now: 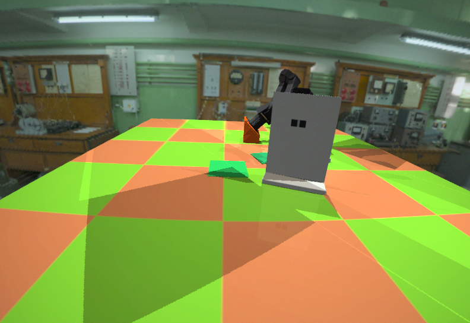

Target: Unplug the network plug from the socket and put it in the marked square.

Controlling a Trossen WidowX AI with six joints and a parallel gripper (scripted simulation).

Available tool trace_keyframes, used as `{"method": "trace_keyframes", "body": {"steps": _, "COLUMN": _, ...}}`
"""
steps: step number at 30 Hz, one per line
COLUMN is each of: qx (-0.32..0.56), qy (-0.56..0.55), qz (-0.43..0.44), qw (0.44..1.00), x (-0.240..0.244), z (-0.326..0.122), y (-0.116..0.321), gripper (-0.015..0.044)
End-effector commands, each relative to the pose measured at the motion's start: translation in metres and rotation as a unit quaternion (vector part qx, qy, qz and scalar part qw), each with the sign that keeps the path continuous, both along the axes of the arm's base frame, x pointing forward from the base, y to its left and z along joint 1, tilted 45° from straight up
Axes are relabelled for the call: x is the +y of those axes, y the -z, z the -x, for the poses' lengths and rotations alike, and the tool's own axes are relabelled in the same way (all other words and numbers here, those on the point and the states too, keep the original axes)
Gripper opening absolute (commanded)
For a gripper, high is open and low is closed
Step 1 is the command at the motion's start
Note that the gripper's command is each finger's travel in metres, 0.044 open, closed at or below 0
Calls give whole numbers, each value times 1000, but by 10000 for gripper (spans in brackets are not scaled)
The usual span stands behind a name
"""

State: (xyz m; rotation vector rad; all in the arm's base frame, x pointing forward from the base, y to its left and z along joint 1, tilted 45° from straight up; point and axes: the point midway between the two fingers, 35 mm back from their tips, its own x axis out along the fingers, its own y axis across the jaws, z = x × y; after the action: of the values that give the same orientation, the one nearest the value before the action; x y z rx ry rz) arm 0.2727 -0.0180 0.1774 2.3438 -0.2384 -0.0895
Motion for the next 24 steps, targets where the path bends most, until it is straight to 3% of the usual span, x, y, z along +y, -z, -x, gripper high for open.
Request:
{"method": "trace_keyframes", "body": {"steps": 1, "qx": 1, "qy": -1, "qz": -1, "qw": 1000, "x": -2, "z": -6, "y": 1, "gripper": 156}}
{"method": "trace_keyframes", "body": {"steps": 24, "qx": 1, "qy": -1, "qz": -1, "qw": 1000, "x": -14, "z": -29, "y": 9, "gripper": 156}}
